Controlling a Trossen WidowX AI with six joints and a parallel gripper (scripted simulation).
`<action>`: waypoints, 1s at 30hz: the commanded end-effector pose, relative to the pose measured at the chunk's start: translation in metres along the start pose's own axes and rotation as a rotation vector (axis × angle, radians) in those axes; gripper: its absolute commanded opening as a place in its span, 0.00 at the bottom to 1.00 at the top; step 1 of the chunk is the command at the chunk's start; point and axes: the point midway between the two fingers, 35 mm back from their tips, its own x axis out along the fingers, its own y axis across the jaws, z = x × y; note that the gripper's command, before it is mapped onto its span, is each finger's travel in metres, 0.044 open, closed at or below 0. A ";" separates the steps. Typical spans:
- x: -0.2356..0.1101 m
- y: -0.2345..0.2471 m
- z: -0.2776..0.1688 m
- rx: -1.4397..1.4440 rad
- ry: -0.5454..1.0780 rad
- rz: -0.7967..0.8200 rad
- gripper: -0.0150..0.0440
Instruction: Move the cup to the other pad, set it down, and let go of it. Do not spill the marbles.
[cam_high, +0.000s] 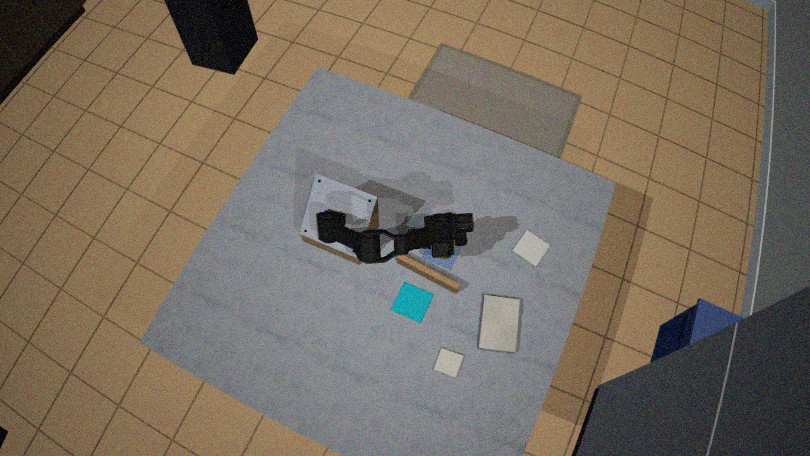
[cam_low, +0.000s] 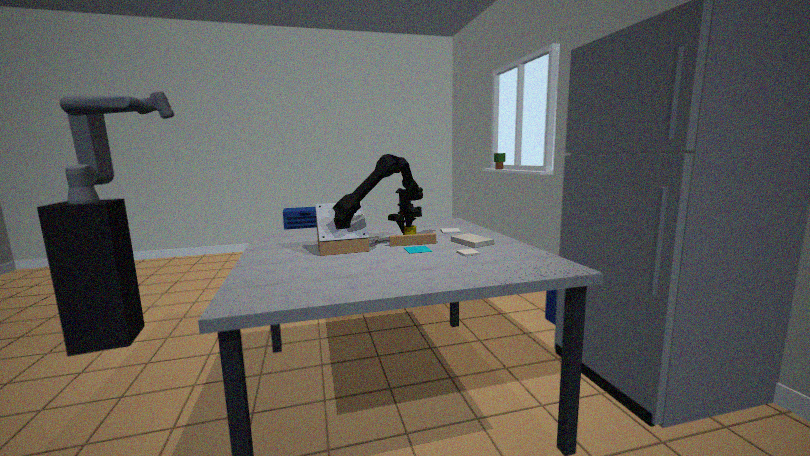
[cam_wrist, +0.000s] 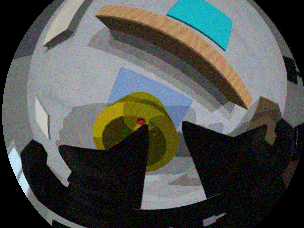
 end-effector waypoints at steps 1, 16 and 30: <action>0.009 -0.002 -0.001 -0.011 -0.006 -0.007 0.54; 0.009 -0.002 -0.001 -0.003 -0.001 -0.005 0.46; 0.009 -0.002 -0.001 -0.003 -0.001 -0.005 0.30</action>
